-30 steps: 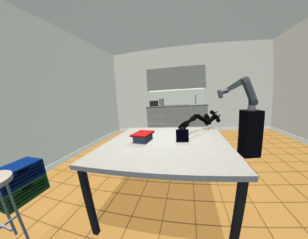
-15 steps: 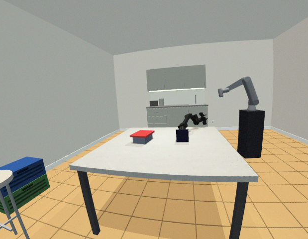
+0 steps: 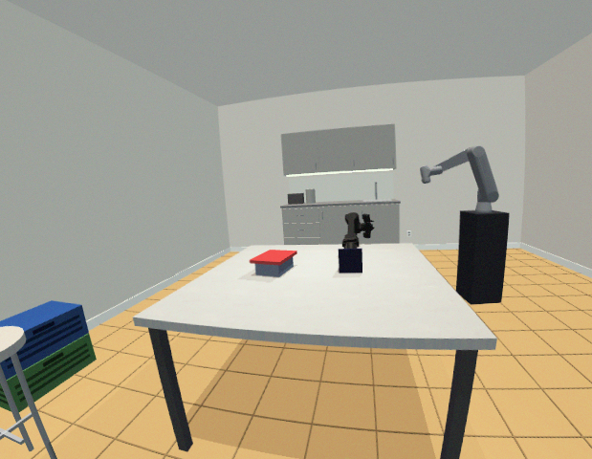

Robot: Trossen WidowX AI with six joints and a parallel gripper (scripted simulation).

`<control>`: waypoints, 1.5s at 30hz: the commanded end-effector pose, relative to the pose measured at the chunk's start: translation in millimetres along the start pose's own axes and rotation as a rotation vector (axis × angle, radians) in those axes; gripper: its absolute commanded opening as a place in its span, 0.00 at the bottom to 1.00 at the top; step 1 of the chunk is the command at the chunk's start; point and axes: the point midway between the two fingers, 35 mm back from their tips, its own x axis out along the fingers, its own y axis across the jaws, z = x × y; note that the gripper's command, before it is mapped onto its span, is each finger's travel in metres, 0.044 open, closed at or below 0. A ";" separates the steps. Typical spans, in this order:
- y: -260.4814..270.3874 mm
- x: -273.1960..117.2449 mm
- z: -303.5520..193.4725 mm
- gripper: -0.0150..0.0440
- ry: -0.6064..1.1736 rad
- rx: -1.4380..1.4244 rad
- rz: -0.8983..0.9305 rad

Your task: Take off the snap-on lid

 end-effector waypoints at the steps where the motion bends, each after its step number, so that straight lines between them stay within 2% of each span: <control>1: 1.9 -21.2 -20.0 0.65 0.018 0.045 -0.052; 8: 8.7 -85.6 -75.3 0.65 0.098 0.162 -0.210; 11: 10.0 -100.0 -85.4 0.65 0.115 0.183 -0.246; 18: 16.4 -172.2 -126.5 0.65 0.205 0.261 -0.425; 21: 17.8 -185.4 -130.7 0.65 0.228 0.248 -0.464; 28: 24.3 -269.1 -158.4 0.65 0.345 0.267 -0.658; 30: 24.8 -277.8 -160.6 0.65 0.357 0.268 -0.677; 38: 33.4 -388.9 -175.6 0.65 0.519 0.239 -0.890; 41: 35.3 -413.2 -175.7 0.65 0.556 0.223 -0.930; 45: 36.8 -482.2 -169.3 0.65 0.665 0.152 -1.029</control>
